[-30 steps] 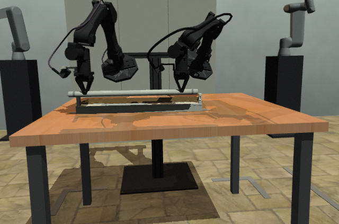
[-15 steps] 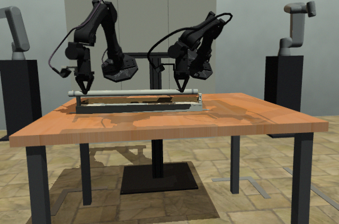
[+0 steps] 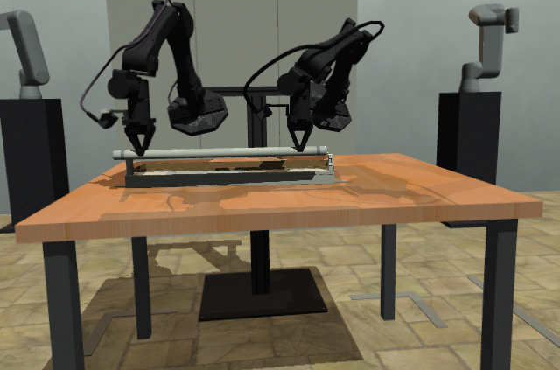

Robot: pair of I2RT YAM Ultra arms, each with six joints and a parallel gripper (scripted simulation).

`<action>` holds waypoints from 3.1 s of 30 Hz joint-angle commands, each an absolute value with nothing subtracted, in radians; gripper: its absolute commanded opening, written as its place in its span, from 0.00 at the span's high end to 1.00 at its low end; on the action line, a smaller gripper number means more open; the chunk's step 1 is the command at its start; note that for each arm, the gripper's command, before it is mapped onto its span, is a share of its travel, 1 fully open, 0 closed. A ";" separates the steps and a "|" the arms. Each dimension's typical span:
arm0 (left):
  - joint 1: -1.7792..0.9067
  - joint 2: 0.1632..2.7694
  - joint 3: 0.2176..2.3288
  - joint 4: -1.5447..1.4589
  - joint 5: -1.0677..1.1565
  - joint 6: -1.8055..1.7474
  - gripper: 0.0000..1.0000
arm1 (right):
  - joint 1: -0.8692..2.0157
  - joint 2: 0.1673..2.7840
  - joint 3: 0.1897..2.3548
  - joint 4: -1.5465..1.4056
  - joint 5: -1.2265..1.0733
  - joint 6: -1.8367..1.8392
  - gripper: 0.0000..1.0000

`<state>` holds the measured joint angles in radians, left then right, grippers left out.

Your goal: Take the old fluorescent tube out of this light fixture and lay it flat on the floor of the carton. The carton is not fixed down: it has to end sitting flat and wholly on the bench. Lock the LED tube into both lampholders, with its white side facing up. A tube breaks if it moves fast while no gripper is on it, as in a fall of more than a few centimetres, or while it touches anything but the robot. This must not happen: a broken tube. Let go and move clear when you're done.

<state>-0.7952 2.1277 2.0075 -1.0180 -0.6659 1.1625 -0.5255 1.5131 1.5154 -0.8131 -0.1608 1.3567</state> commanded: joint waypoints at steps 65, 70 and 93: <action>-0.829 2.048 1.880 -0.957 -0.657 1.157 0.89 | -0.534 1.431 1.410 -0.778 -0.172 1.366 0.89; -0.824 2.048 1.879 -0.950 -0.657 1.158 0.89 | -0.531 1.433 1.410 -0.757 -0.169 1.364 0.89; -0.833 2.018 1.824 -0.924 -0.659 1.156 0.89 | -0.534 1.403 1.365 -0.738 -0.160 1.370 0.89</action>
